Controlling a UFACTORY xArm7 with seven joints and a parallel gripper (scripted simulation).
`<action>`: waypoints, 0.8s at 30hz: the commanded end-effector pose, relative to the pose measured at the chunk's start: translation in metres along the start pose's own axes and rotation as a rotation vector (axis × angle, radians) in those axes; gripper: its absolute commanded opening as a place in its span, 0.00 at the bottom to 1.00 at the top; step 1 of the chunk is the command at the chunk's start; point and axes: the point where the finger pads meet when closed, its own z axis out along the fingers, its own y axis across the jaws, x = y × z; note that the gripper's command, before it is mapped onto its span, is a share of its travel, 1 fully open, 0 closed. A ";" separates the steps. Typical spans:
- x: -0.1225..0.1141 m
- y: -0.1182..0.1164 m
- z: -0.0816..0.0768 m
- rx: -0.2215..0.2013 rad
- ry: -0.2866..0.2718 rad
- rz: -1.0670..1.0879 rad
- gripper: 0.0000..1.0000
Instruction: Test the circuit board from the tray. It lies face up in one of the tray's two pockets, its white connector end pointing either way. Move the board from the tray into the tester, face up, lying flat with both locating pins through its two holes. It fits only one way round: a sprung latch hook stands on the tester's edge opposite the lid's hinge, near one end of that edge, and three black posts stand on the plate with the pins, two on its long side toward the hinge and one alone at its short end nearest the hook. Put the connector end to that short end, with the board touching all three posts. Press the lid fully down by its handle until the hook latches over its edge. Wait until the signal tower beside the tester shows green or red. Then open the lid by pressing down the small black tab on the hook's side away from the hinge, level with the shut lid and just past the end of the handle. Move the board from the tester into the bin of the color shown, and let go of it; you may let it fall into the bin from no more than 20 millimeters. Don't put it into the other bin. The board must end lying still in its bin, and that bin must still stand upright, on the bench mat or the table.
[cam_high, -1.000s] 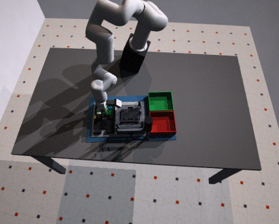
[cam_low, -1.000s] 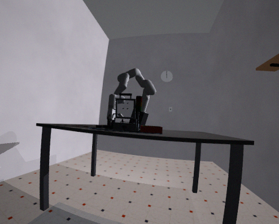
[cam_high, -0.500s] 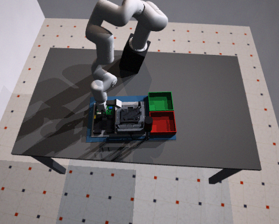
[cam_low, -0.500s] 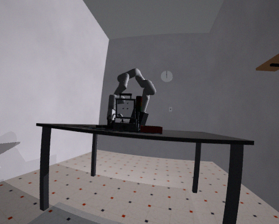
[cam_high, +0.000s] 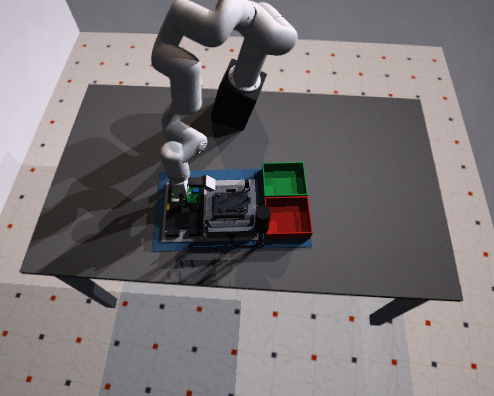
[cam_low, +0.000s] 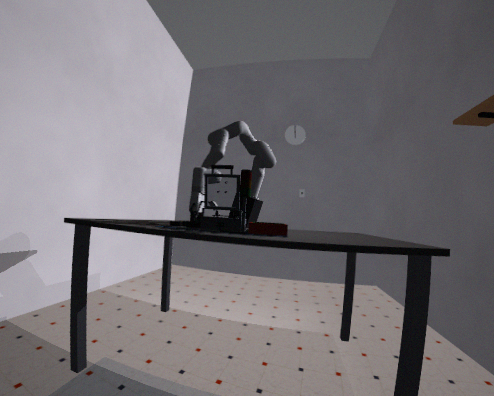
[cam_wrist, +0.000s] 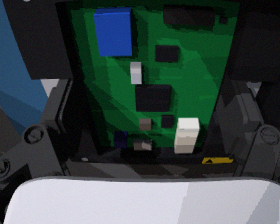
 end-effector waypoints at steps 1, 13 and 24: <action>-0.001 0.001 -0.001 -0.003 -0.003 0.000 0.89; -0.001 0.001 -0.001 -0.003 -0.003 0.000 0.85; -0.001 0.001 -0.001 -0.003 -0.003 0.000 0.85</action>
